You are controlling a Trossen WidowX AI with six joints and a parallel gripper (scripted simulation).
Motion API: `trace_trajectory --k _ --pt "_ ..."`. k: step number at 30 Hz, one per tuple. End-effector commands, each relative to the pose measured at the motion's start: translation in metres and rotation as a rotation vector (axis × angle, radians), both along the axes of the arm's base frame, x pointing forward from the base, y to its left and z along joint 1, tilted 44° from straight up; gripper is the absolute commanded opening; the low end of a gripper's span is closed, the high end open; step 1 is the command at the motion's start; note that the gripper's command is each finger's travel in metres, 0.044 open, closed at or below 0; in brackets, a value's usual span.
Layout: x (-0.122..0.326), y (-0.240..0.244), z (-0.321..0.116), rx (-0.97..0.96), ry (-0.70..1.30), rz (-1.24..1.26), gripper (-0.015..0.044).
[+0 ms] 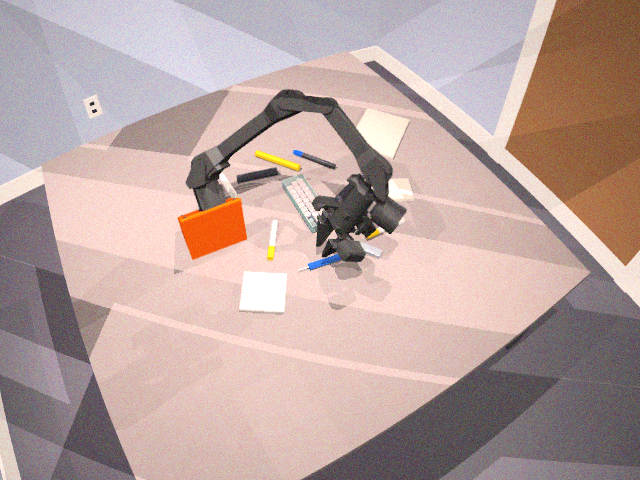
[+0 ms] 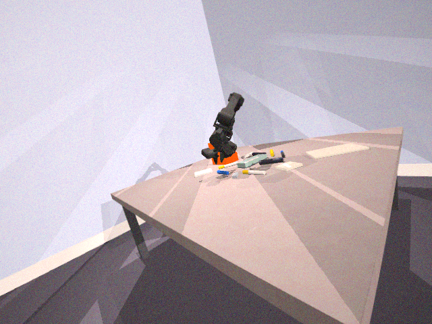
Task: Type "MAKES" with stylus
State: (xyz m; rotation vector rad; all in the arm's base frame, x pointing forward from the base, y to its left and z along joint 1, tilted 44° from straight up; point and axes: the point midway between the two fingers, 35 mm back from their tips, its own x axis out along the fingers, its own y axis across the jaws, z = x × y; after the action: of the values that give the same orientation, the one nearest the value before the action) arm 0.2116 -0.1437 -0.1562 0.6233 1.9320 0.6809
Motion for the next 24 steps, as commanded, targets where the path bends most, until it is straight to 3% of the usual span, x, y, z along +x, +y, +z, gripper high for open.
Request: trace_trajectory --k 1,24 --pt "0.001 0.003 -0.003 0.001 0.001 0.001 0.015" --pt "0.001 0.014 -0.013 0.002 0.001 0.001 0.015"
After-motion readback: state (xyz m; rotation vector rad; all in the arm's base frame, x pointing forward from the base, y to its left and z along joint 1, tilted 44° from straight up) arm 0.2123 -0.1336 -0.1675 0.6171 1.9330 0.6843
